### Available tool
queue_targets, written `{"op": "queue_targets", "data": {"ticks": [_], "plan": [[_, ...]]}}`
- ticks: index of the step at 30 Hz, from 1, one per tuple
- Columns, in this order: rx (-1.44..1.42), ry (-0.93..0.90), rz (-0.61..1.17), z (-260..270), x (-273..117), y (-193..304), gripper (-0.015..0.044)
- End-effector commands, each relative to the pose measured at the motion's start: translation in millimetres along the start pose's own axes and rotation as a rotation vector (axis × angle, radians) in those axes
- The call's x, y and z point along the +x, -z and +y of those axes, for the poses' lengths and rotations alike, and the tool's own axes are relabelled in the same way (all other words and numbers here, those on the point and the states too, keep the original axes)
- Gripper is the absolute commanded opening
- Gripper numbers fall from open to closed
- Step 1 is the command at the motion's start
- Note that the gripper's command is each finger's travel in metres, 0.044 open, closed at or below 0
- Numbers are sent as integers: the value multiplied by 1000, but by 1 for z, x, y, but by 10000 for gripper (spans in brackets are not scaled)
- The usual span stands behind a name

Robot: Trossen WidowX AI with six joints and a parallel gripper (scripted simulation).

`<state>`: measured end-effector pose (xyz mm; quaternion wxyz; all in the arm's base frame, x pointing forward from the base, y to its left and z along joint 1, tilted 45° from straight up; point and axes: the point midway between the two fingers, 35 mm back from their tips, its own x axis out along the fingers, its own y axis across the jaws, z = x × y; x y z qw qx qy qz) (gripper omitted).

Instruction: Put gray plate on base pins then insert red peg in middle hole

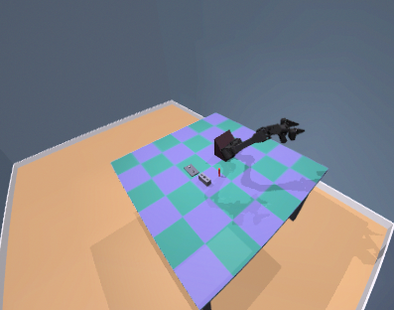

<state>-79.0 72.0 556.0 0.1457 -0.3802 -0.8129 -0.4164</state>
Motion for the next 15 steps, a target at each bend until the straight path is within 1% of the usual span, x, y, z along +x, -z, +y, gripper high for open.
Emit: {"op": "queue_targets", "data": {"ticks": [1,2,7,11,15], "plan": [[0,0,0,0,0,0,426],[-9,1,-5,-1,1,-1,440],[-234,36,-145,-21,24,-22,440],[-410,82,-296,-33,43,-56,440],[-547,94,-465,-27,53,-96,440]]}}
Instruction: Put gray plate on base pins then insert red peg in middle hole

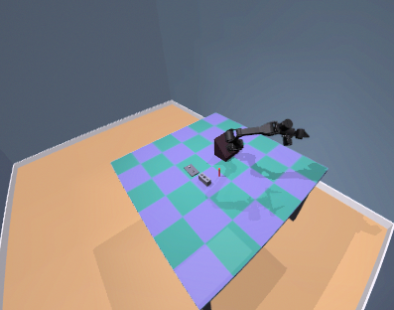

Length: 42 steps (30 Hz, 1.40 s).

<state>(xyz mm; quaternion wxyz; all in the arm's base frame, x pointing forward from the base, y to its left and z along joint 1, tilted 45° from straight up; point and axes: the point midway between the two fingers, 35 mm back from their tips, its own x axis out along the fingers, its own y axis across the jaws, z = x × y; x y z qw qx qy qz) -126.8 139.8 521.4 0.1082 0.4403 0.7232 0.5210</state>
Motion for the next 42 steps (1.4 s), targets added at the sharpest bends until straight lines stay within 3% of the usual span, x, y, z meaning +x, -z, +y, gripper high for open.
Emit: {"op": "queue_targets", "data": {"ticks": [1,10,17,27,35,42], "plan": [[-115,39,-141,-9,20,-30,440],[-303,219,-511,-27,48,-139,440],[-319,382,-801,-28,26,-244,440],[-175,526,-1188,-11,-80,-363,440],[-38,594,-1364,-8,-162,-410,440],[286,607,-1519,-24,-279,-436,440]]}}
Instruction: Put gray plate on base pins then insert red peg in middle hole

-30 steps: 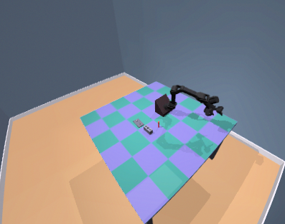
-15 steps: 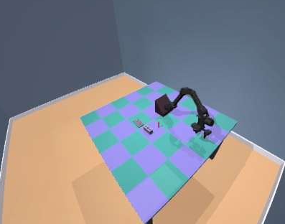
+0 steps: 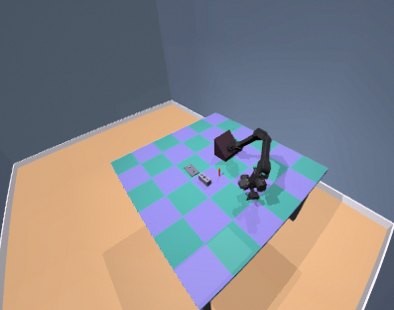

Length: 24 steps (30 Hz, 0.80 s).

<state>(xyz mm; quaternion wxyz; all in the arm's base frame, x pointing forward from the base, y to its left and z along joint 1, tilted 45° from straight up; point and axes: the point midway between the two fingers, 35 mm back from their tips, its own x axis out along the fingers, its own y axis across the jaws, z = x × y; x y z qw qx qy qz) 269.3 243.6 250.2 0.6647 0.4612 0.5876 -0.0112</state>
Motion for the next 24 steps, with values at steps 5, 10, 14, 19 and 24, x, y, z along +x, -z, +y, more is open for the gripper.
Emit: {"op": "queue_targets", "data": {"ticks": [5,10,14,19,24], "plan": [[278,176,5,-50,16,-104,440],[439,209,18,-83,12,-153,440],[595,233,77,-113,4,-186,440],[858,212,195,-165,-14,-235,440],[1050,145,283,-204,-32,-264,440]]}}
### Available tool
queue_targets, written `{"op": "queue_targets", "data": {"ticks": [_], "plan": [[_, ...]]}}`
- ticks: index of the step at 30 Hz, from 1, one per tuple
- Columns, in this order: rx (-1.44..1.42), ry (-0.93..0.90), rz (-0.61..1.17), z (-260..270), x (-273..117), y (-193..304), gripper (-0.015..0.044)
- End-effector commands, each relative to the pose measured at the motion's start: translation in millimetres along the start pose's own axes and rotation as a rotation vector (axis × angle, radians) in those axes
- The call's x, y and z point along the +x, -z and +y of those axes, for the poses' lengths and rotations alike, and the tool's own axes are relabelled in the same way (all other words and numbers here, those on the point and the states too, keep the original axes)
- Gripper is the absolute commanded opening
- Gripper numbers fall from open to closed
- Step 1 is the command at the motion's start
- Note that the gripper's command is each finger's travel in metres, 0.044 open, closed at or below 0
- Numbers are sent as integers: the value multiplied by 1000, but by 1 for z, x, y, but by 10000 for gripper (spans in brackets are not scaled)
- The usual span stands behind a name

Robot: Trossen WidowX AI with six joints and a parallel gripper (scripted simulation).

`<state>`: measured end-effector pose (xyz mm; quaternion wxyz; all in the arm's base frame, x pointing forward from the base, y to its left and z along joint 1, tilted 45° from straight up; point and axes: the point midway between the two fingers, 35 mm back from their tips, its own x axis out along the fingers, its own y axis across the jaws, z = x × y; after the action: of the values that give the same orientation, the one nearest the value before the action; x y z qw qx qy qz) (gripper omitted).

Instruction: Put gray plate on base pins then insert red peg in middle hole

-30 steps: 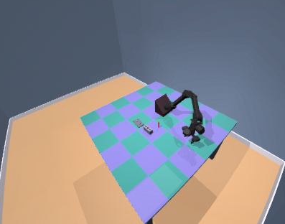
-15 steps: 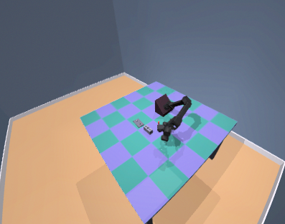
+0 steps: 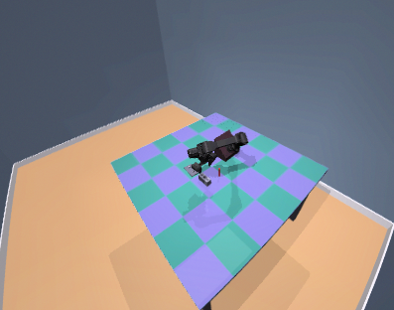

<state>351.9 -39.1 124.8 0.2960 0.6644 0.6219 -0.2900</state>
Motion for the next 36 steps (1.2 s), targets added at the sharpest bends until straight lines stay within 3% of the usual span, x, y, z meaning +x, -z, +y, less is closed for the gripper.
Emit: {"op": "queue_targets", "data": {"ticks": [1,5,10,36], "plan": [[63,-13,63,-2,-9,-14,440],[63,-13,62,-1,-1,-14,440],[63,-14,65,0,54,-10,440],[62,-14,65,0,96,-6,440]]}}
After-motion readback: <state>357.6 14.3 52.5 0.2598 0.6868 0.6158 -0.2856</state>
